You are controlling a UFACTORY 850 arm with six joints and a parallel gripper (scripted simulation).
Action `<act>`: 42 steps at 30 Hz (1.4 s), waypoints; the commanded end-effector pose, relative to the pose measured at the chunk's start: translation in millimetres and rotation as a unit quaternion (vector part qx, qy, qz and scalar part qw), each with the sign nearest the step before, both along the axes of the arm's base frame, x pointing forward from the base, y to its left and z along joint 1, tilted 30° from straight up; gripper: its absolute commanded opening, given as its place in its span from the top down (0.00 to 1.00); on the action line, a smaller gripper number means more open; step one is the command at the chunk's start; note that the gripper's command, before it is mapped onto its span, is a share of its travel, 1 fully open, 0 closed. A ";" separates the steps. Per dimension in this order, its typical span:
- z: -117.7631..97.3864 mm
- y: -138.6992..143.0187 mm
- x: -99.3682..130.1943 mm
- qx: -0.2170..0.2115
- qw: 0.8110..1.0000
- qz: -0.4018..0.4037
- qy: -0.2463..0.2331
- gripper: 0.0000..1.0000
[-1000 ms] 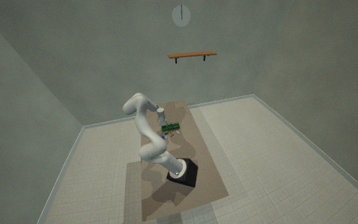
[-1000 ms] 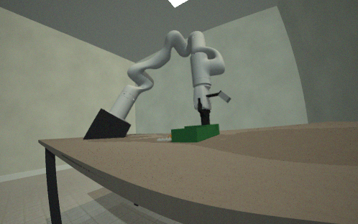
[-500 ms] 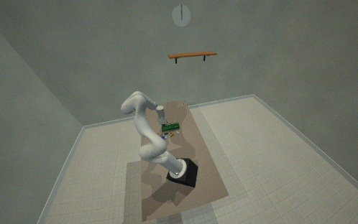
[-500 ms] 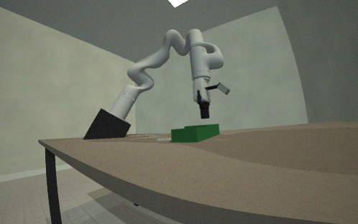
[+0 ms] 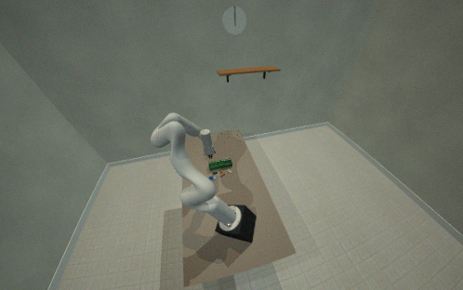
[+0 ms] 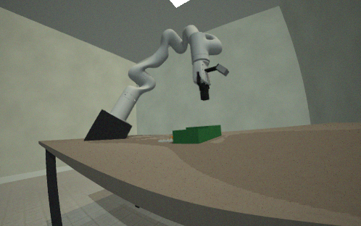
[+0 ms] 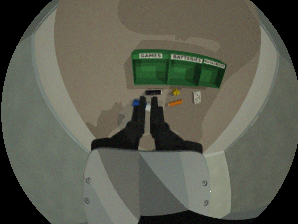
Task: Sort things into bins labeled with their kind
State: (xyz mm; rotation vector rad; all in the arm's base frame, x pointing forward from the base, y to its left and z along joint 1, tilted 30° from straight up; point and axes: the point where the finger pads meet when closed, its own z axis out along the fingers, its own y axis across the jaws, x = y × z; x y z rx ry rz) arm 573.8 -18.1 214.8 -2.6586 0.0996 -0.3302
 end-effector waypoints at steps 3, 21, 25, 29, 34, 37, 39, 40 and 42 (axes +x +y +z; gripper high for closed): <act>34.3 -16.4 -9.1 0.000 1.000 0.000 0.000 0.93; -32.2 7.3 -34.5 0.043 0.985 -0.150 0.077 0.72; -54.4 15.1 -42.9 0.055 0.975 -0.193 0.100 0.72; -76.6 23.0 -51.4 0.071 0.956 -0.253 0.132 0.72; -98.8 30.9 -59.9 0.090 0.928 -0.321 0.167 0.72; -98.8 30.9 -59.9 0.101 0.907 -0.362 0.189 0.72; -98.9 30.9 -59.9 0.109 0.893 -0.388 0.201 0.72; -98.9 30.9 -59.9 0.114 0.885 -0.401 0.207 0.72; -98.8 30.9 -59.9 0.118 0.877 -0.414 0.212 0.72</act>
